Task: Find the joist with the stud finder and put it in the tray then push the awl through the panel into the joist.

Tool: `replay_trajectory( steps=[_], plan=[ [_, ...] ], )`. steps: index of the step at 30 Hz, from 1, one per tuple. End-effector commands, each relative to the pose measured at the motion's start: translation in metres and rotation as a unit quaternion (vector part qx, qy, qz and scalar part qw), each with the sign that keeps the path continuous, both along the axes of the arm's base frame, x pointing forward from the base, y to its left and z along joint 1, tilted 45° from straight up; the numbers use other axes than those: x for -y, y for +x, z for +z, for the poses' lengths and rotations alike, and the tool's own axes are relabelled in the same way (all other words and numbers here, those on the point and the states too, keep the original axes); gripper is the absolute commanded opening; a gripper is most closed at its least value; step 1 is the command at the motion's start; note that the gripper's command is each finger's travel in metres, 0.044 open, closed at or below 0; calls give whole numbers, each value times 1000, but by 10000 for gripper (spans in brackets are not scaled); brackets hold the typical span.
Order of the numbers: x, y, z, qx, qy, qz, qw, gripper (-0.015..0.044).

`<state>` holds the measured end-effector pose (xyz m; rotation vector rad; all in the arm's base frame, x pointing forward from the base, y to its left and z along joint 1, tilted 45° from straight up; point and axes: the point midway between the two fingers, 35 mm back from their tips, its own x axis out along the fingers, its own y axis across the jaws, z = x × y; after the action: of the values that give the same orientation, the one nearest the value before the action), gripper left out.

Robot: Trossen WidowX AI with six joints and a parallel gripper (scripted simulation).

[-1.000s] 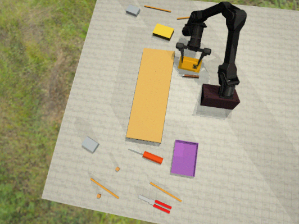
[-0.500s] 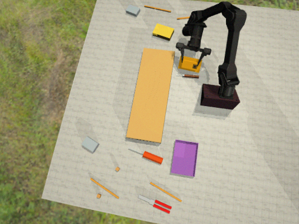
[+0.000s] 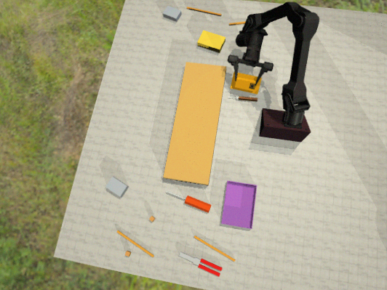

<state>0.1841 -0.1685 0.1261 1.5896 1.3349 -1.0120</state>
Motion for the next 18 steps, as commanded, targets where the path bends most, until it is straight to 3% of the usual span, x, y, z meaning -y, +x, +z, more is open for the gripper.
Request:
replay_trajectory(
  steps=[1,3,18],
  plan=[
    [0,0,0,0,0,0,1000,405],
    [0,0,0,0,0,0,1000,440],
    [1,0,2,0,0,0,1000,440]
  ],
)
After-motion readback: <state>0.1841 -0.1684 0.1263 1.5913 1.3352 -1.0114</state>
